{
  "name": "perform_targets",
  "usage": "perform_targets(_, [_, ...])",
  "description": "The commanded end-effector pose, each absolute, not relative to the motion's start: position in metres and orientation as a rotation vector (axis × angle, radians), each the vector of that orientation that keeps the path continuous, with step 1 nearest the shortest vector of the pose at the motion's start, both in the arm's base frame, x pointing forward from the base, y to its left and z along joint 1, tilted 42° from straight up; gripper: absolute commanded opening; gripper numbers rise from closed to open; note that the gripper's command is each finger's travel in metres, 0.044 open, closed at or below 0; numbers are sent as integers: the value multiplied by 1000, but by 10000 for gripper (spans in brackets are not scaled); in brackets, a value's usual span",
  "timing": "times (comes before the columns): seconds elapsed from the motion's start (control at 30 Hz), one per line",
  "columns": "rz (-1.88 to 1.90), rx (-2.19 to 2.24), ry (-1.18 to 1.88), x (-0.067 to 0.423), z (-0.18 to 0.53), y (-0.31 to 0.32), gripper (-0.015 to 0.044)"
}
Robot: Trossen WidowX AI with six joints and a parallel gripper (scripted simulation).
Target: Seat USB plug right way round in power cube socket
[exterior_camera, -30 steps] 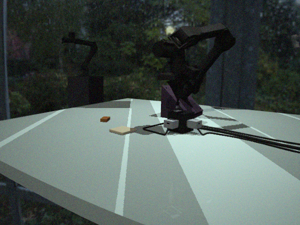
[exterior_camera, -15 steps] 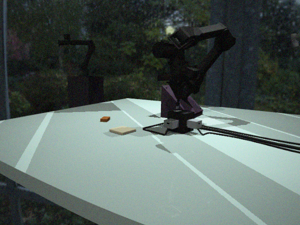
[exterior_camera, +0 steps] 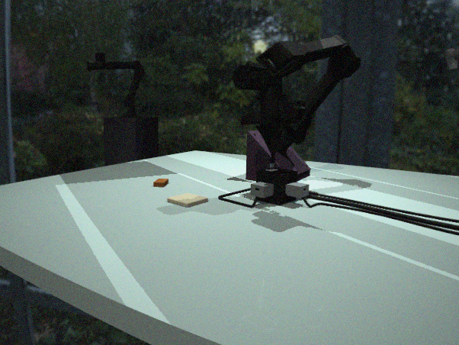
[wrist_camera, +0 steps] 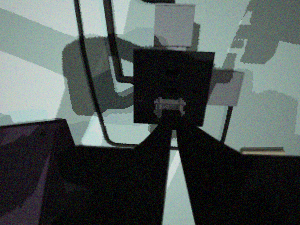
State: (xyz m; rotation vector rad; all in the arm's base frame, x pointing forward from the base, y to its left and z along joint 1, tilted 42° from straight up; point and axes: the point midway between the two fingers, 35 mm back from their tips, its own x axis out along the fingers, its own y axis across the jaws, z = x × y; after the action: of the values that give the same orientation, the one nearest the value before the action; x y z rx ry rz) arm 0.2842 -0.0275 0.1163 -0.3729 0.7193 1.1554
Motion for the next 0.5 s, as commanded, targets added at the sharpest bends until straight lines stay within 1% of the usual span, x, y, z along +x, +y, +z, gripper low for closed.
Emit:
perform_targets(0.0, [1153,-367,717,285,116,-27,0])
perform_targets(0.47, [1153,-367,717,285,115,-26,0])
